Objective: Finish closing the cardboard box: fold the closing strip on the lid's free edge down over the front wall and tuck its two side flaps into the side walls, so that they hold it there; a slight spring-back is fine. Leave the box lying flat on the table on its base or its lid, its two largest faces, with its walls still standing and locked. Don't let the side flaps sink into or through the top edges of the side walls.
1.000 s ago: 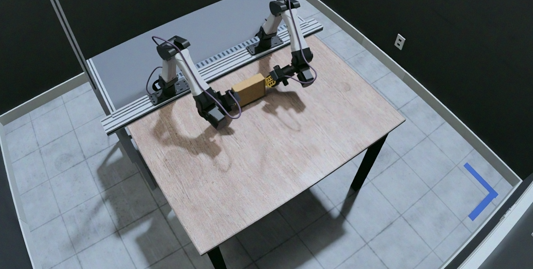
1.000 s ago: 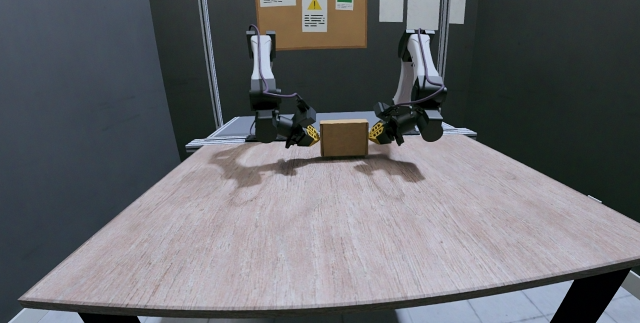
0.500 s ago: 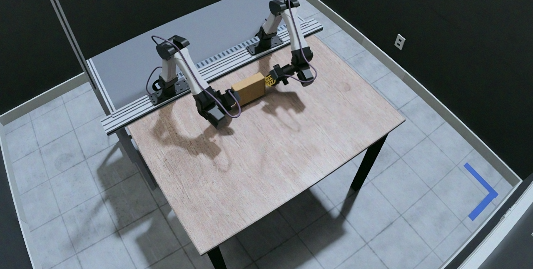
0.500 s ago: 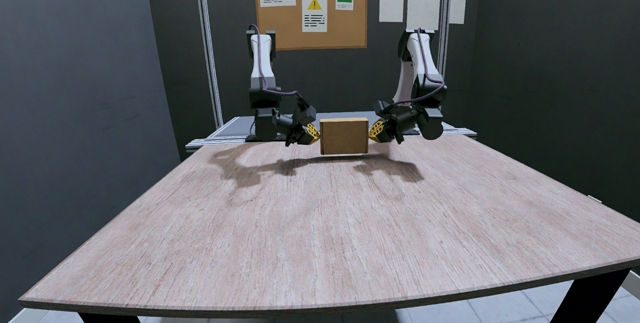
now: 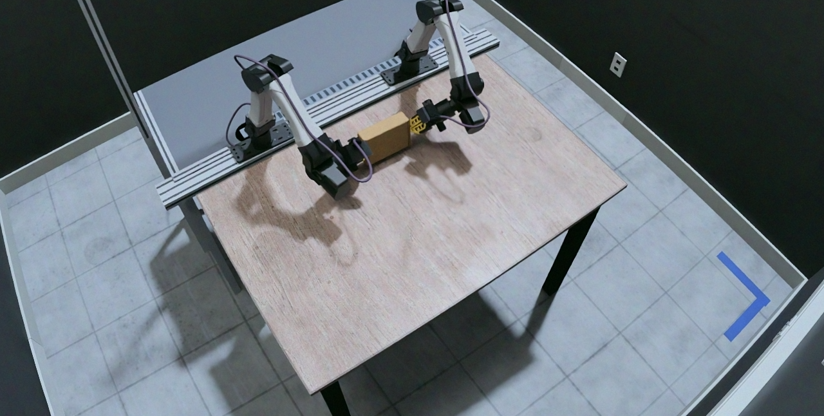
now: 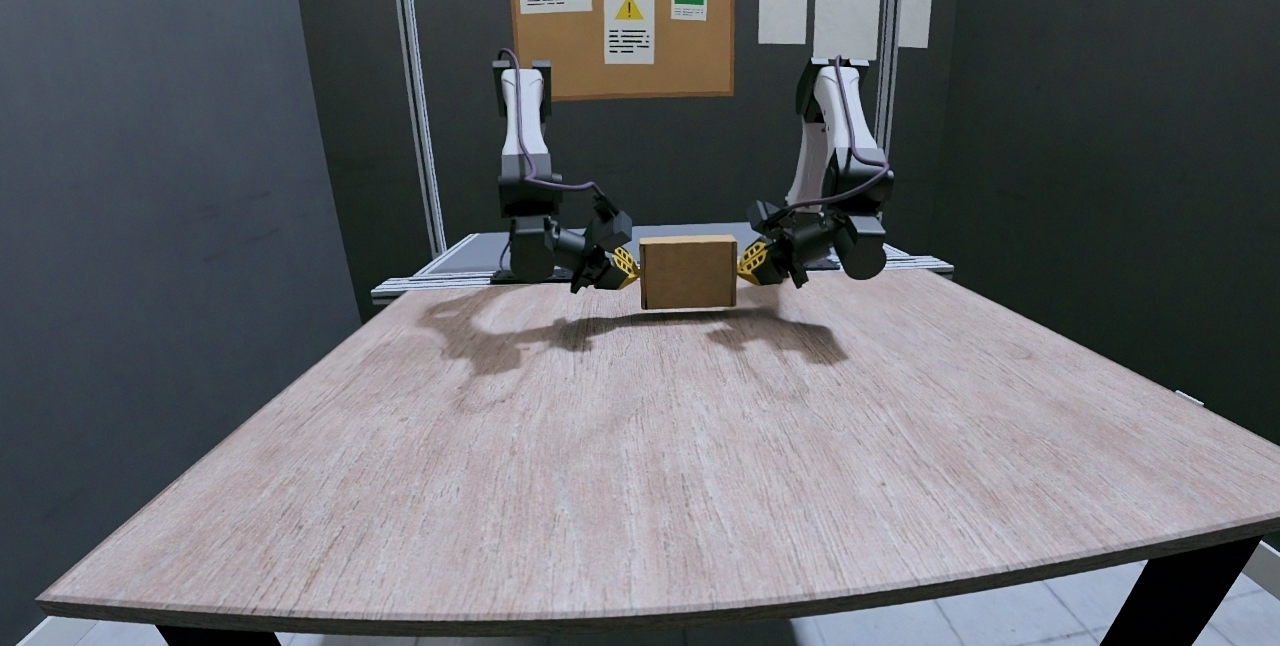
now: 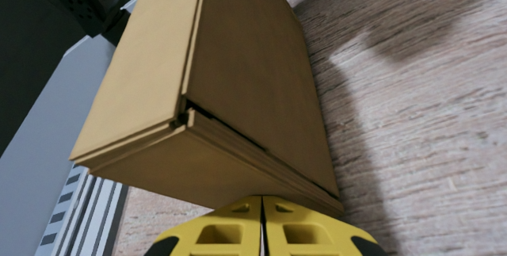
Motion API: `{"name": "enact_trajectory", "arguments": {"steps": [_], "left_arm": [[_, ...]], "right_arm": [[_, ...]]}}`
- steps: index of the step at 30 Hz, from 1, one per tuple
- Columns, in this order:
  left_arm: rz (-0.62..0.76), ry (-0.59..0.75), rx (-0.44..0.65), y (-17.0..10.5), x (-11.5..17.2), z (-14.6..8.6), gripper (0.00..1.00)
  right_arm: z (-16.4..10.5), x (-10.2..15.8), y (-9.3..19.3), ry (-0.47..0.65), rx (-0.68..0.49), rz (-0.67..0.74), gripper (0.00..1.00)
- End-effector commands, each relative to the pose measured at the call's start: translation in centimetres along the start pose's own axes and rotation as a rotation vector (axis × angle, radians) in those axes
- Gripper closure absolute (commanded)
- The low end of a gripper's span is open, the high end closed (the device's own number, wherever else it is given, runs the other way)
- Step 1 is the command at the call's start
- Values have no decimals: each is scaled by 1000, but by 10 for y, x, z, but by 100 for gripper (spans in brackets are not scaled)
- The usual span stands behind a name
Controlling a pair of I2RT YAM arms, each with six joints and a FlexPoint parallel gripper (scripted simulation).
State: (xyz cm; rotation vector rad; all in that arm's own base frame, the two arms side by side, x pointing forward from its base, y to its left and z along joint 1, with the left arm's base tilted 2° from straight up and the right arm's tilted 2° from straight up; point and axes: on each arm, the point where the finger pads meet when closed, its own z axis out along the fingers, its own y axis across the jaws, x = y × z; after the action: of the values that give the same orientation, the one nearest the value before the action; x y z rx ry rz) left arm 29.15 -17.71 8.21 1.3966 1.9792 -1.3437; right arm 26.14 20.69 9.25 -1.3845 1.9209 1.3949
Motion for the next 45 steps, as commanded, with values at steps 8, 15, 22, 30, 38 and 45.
{"name": "enact_trajectory", "arguments": {"steps": [8, 15, 22, 30, 38, 45], "left_arm": [[57, -18, 2, -10, -13, 4, 100], [68, -18, -5, -9, -14, 4, 100], [79, -18, -11, -10, -13, 4, 100], [94, -18, -20, -9, -14, 4, 100], [114, -18, -31, -8, -14, 4, 100], [127, -18, -39, -9, -13, 4, 100]], "right_arm": [[3, -10, 10, -19, -4, -52, 100], [3, -11, 9, -19, 2, -64, 100], [3, -11, 9, -19, 9, -75, 100], [3, -11, 8, -19, 17, -90, 100], [3, -11, 8, -19, 30, -111, 100], [3, -11, 8, -20, 38, -126, 100]]}}
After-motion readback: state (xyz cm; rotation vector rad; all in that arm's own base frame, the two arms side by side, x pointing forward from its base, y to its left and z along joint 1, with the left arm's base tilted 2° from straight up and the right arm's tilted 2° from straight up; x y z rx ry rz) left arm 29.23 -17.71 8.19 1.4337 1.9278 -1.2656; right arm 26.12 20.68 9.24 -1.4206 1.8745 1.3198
